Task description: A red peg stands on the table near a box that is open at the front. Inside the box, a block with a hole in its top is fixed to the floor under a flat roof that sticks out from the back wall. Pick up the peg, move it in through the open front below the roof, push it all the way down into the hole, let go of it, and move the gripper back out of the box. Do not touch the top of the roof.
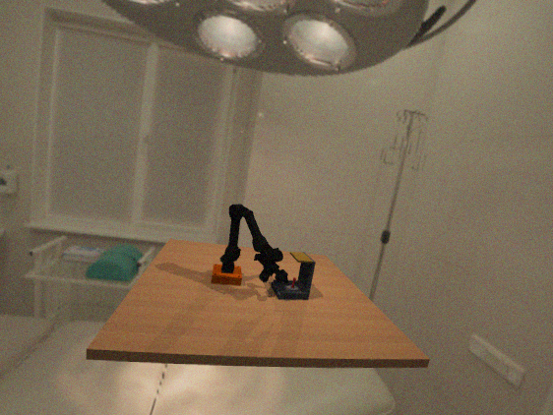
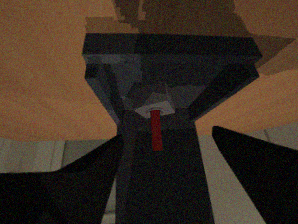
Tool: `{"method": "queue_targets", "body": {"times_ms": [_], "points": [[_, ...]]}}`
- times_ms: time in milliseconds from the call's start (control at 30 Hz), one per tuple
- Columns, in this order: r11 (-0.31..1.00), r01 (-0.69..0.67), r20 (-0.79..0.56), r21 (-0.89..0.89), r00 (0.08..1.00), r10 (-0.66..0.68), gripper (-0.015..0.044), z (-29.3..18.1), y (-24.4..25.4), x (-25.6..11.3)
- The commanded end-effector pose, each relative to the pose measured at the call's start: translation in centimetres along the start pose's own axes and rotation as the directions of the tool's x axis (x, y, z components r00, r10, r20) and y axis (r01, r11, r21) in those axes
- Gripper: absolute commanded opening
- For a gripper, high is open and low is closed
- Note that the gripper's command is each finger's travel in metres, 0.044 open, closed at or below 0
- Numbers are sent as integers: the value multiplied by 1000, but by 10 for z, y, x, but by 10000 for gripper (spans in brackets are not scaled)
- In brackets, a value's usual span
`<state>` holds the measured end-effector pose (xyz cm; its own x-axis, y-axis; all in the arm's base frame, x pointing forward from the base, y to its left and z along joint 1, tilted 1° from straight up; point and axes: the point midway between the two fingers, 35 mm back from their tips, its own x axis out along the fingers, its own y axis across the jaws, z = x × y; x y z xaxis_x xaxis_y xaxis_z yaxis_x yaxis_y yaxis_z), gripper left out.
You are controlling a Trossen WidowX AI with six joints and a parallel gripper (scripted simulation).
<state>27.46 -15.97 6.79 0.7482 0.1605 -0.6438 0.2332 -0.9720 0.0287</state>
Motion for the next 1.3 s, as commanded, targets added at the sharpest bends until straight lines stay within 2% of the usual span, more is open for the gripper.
{"method": "queue_targets", "body": {"times_ms": [0,400,1267], "points": [[1000,-1,-5,-7,1000,0,440,-5,0,-18],[1000,-1,-9,-5,1000,1,440,-15,-13,-71],[1000,-1,-9,-5,1000,1,440,-15,-13,-71]]}}
